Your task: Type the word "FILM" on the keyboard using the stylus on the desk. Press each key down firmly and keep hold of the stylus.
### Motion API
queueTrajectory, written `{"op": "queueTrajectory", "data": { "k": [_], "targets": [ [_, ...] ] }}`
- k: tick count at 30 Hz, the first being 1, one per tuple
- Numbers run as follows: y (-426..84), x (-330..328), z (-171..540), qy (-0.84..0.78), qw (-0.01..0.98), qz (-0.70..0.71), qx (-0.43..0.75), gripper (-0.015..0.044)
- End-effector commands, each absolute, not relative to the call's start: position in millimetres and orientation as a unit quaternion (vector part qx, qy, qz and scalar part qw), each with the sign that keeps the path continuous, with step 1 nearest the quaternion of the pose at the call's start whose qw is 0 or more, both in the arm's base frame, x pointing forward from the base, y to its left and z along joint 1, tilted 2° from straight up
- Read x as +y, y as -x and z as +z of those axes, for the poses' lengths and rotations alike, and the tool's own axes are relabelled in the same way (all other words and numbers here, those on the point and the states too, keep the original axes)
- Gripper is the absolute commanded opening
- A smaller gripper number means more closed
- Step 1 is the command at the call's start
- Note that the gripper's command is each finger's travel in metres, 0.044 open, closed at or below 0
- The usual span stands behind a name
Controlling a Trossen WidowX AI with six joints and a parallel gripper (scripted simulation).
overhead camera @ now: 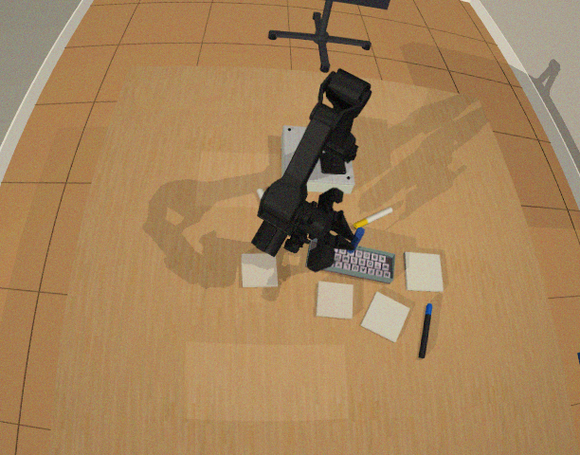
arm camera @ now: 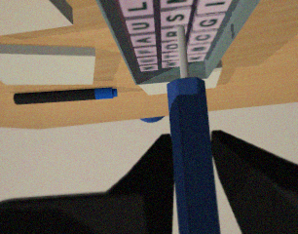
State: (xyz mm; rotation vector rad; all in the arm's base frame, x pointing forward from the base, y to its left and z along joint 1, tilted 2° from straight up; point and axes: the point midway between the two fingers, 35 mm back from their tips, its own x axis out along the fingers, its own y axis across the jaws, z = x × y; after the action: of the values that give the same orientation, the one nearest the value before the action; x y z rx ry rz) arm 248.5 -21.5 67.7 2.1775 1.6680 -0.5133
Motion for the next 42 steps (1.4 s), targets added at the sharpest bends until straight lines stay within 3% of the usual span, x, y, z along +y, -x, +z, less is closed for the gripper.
{"op": "queueTrajectory", "data": {
  "k": [1,42],
  "targets": [
    [-248.1,-21.7,65.7,-0.767,0.177,-0.181,0.590,0.0081],
    [-249.0,-21.8,48.7,-0.767,0.177,-0.181,0.590,0.0081]
  ]
}}
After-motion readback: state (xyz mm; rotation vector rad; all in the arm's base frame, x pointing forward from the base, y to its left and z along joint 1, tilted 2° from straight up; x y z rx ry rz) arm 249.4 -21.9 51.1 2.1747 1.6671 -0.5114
